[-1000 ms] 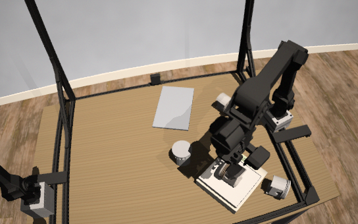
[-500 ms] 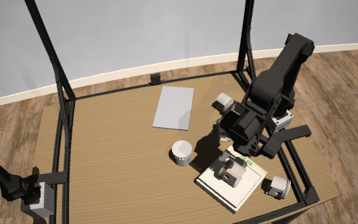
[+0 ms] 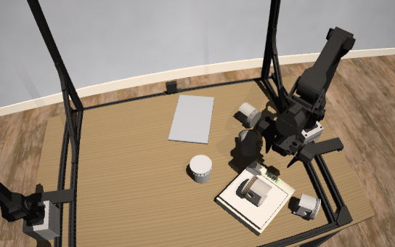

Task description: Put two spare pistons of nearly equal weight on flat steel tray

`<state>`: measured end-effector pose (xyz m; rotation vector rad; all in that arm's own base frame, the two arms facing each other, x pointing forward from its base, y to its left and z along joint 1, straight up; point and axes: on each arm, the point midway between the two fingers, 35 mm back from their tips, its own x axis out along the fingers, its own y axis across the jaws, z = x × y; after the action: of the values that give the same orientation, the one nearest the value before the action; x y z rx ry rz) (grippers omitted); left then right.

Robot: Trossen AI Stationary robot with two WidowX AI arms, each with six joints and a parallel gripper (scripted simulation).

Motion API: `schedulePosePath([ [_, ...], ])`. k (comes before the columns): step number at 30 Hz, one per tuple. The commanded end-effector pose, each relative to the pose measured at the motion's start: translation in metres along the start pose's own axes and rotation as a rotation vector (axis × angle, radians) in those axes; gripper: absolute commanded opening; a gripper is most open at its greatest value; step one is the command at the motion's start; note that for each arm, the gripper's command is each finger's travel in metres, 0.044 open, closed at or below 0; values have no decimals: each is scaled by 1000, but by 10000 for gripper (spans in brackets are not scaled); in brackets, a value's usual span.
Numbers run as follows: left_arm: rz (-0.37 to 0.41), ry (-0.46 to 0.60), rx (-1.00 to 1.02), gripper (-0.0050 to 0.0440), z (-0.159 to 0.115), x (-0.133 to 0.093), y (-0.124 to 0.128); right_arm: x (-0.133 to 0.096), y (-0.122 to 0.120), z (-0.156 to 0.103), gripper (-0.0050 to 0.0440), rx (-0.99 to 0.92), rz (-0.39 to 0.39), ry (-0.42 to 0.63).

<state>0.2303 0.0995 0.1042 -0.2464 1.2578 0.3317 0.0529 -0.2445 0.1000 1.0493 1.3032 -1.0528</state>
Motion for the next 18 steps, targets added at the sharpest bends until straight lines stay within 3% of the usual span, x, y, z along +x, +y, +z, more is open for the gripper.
schedulePosePath([
  [1, -7, -82, 14, 378, -19, 8, -2, 0, 0, 0, 440, -1, 2, 1],
  [18, -11, -72, 22, 378, -29, 15, -2, 0, 0, 0, 440, -1, 2, 1],
])
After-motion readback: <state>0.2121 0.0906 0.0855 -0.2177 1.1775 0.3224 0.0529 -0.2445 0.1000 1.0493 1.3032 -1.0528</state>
